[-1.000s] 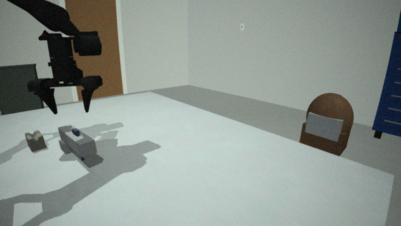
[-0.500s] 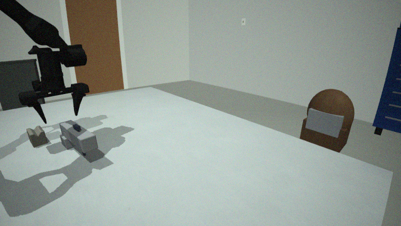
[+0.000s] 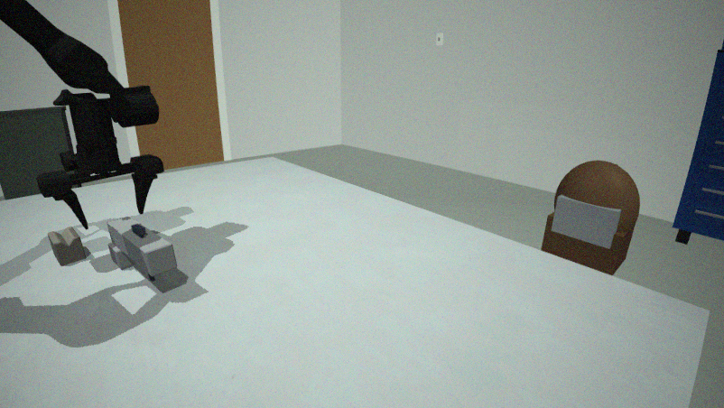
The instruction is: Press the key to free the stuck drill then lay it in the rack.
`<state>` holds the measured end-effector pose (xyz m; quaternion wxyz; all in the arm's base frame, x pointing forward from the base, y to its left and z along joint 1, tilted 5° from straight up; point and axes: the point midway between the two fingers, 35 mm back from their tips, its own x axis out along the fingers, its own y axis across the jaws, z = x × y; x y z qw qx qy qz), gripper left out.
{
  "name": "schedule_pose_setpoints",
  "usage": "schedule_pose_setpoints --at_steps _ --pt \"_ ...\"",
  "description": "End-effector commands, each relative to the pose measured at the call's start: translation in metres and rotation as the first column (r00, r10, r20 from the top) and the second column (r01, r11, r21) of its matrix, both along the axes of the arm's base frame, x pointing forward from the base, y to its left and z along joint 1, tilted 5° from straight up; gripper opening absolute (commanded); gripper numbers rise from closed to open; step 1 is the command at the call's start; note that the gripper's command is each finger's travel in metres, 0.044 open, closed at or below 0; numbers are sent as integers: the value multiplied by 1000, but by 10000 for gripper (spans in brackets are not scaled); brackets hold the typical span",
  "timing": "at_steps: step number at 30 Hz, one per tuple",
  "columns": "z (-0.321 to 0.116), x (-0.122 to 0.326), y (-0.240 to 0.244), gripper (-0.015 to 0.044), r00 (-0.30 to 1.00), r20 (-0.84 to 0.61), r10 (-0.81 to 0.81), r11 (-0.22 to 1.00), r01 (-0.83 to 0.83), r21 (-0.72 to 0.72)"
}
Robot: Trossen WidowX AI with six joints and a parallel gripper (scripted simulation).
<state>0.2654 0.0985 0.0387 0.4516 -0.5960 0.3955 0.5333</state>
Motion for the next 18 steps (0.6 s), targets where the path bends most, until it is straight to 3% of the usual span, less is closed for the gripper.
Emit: schedule_pose_setpoints --at_steps 1,18 --pt "-8 0 -3 440 1000 -6 4 1000 -4 -7" --pt "-34 5 -10 440 1000 -6 4 1000 -4 -8"
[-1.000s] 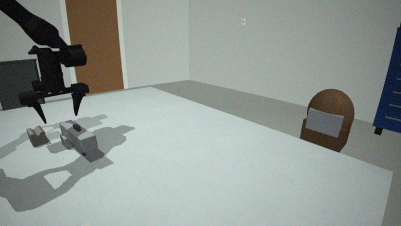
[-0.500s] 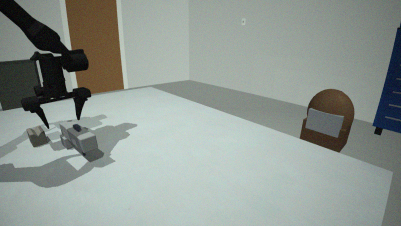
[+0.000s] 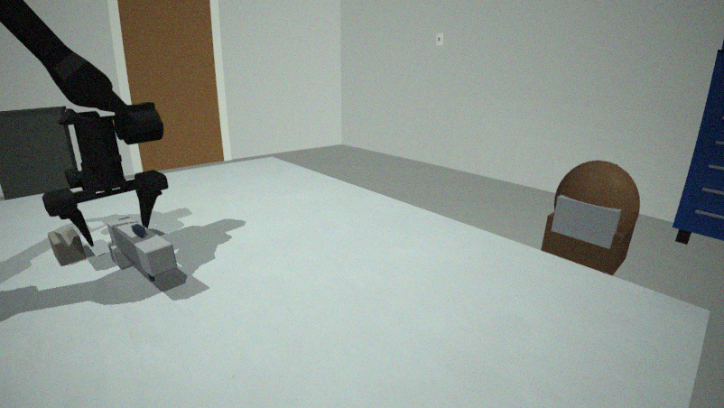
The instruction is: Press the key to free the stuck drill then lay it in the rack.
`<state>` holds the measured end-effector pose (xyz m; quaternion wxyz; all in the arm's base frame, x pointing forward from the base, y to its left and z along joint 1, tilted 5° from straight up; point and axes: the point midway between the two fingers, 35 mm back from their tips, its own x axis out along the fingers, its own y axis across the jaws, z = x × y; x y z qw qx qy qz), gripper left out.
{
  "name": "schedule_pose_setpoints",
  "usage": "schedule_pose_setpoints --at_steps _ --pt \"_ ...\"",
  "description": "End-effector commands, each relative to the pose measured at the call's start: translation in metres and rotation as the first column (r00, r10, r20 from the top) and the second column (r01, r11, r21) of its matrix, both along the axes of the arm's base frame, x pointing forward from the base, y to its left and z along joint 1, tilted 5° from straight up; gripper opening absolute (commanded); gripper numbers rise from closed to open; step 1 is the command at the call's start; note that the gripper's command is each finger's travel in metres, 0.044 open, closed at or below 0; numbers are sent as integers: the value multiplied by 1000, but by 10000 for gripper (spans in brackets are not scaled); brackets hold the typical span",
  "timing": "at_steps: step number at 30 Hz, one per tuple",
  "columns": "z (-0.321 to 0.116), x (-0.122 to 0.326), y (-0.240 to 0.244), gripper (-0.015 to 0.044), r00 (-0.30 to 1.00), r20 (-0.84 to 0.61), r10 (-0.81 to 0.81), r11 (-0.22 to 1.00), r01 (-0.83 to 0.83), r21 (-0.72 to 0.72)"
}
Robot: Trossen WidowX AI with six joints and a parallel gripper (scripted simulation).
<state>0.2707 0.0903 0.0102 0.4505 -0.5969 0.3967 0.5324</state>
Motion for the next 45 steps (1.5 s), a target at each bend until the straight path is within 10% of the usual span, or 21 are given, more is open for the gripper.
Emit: schedule_pose_setpoints --at_steps 1,6,21,45 --pt "-8 0 -3 440 1000 -6 4 1000 -4 -4" --pt "-11 0 -4 440 1000 -6 4 1000 -4 -4" --pt "-8 1 -3 46 1000 -2 -1 1000 1 -2" --pt "-10 -6 21 0 1000 -7 4 1000 -4 -1"
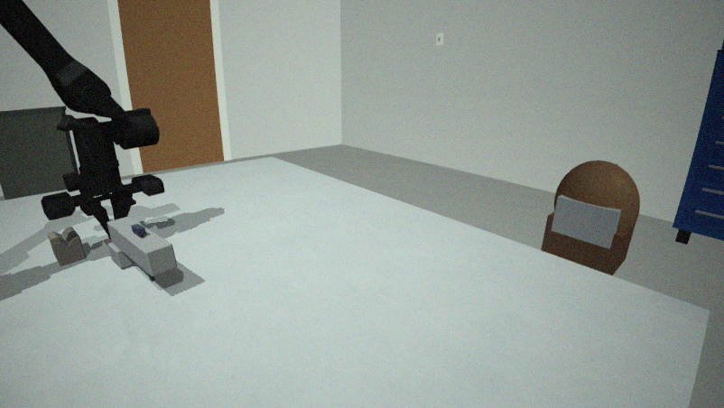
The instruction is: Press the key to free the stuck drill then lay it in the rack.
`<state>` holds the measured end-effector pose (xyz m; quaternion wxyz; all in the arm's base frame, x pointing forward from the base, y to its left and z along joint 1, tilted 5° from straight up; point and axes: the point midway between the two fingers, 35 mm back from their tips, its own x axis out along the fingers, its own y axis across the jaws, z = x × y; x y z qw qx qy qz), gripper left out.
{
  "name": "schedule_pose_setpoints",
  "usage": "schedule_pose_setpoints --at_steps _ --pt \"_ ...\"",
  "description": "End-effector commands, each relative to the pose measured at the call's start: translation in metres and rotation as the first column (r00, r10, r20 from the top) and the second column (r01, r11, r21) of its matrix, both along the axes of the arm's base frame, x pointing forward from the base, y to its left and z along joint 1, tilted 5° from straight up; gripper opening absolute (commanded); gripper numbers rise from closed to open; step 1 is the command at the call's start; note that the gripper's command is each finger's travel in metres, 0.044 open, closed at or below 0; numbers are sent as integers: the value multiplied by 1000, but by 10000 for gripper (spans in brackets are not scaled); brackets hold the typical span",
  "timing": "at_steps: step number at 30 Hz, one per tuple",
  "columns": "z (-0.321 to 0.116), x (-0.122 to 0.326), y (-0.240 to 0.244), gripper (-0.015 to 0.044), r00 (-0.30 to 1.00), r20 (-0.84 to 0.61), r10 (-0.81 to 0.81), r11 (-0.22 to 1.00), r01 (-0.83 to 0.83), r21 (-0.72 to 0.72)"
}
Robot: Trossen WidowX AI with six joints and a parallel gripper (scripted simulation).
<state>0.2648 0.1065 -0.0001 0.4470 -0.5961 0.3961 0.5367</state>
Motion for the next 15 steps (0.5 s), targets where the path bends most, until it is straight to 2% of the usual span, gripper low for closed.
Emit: schedule_pose_setpoints --at_steps 1,14,15 --pt "0 -1 6 0 1000 1 -4 1000 4 -2" --pt "-1 -6 24 0 1000 1 -4 1000 4 0" --pt "-1 -6 20 26 1000 -2 0 1000 0 4"
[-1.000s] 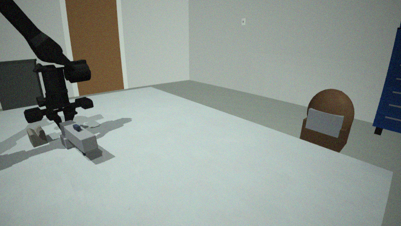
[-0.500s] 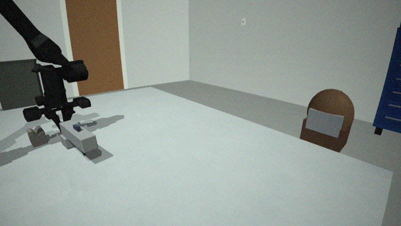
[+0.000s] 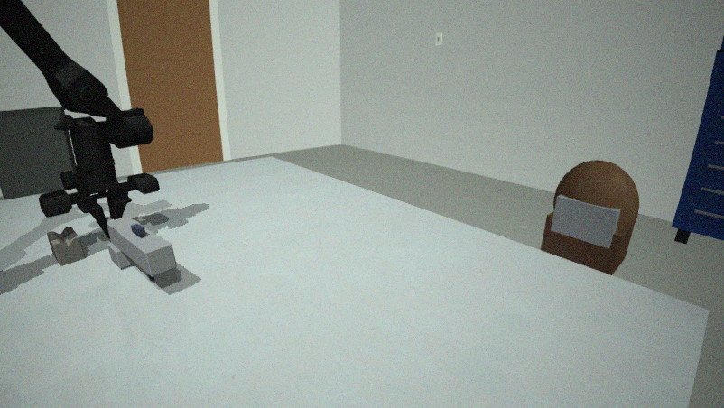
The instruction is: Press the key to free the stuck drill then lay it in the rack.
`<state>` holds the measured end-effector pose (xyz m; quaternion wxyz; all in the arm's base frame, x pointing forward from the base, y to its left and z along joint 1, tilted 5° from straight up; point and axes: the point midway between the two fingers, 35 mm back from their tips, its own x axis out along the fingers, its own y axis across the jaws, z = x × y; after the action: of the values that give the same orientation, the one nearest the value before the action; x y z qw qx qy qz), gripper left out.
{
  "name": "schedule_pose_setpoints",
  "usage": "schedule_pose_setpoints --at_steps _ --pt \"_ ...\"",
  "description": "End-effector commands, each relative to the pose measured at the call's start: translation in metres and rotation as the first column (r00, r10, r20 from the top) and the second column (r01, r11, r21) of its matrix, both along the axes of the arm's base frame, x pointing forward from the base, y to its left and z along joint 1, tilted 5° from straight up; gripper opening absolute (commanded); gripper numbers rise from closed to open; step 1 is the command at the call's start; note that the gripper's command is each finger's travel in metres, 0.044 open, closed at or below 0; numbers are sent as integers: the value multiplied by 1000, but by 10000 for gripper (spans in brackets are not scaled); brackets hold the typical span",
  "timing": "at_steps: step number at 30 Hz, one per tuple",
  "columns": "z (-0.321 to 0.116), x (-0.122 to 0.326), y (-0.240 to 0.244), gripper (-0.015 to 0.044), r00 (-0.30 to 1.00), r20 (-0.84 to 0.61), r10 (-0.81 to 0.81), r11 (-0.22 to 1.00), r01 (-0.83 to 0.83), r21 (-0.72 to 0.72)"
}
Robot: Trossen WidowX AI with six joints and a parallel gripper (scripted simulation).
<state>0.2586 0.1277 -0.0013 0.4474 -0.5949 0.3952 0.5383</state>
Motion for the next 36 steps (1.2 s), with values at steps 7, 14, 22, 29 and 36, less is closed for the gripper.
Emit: schedule_pose_setpoints --at_steps 7,14,22,29,36 --pt "0 0 -1 210 1000 0 -1 1000 1 0" --pt "-1 1 -4 394 1000 2 -4 1000 4 -3" --pt "-2 2 -8 440 1000 3 -5 1000 5 -5" --pt "-3 4 -10 440 1000 3 -5 1000 5 -5" --pt "-3 5 -13 440 1000 3 -5 1000 5 -5"
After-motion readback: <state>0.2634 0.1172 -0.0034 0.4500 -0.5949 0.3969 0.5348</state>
